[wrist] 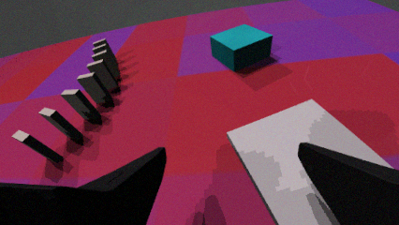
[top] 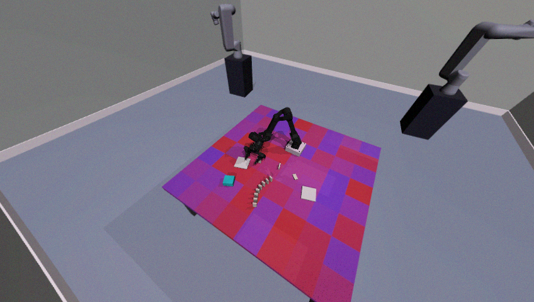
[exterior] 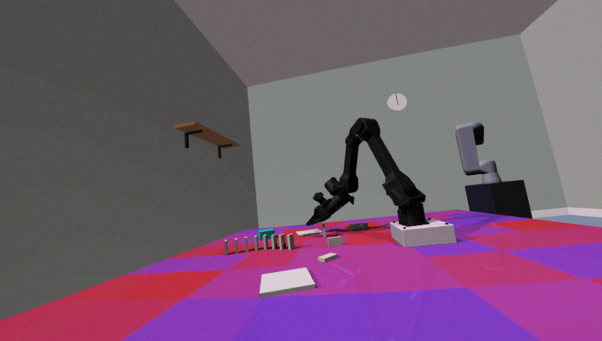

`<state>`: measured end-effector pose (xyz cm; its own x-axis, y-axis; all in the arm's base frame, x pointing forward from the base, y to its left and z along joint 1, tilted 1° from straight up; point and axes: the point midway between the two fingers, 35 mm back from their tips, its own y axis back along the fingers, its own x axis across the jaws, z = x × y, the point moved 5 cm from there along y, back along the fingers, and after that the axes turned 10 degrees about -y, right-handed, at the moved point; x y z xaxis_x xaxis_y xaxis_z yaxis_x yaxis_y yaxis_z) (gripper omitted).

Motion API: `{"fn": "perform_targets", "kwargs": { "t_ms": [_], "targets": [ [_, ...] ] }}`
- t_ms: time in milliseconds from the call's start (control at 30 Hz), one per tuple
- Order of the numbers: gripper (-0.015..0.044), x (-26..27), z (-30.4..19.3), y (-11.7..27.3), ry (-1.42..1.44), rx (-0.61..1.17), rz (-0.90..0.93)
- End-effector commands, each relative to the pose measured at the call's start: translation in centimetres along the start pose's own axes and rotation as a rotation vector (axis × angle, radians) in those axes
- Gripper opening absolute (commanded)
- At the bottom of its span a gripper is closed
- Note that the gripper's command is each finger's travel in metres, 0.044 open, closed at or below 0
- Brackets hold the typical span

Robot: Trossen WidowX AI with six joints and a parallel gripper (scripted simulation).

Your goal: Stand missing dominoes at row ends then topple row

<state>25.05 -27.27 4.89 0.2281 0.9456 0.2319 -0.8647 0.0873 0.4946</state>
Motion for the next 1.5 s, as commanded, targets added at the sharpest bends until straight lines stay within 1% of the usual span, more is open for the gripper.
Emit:
{"fn": "perform_targets", "kwargs": {
  "t_ms": [0,200,433,633,1100,1333,1467],
  "targets": [
    [0.0440,1.3,5.1,-1.4,0.091,0.403,-0.153],
    [0.0440,3.1,5.8,-0.1,0.124,0.616,-0.170],
    [0.0440,5.5,6.8,2.5,0.188,0.867,-0.171],
    [0.0440,6.8,6.9,4.2,0.209,0.999,-0.152],
    [0.0440,6.8,6.8,4.3,0.212,1.010,-0.151],
    [0.0440,5.5,2.1,1.2,0.212,1.010,-0.151],
    [0.0440,5.4,1.6,1.0,0.212,1.010,-0.151]
  ]
}}
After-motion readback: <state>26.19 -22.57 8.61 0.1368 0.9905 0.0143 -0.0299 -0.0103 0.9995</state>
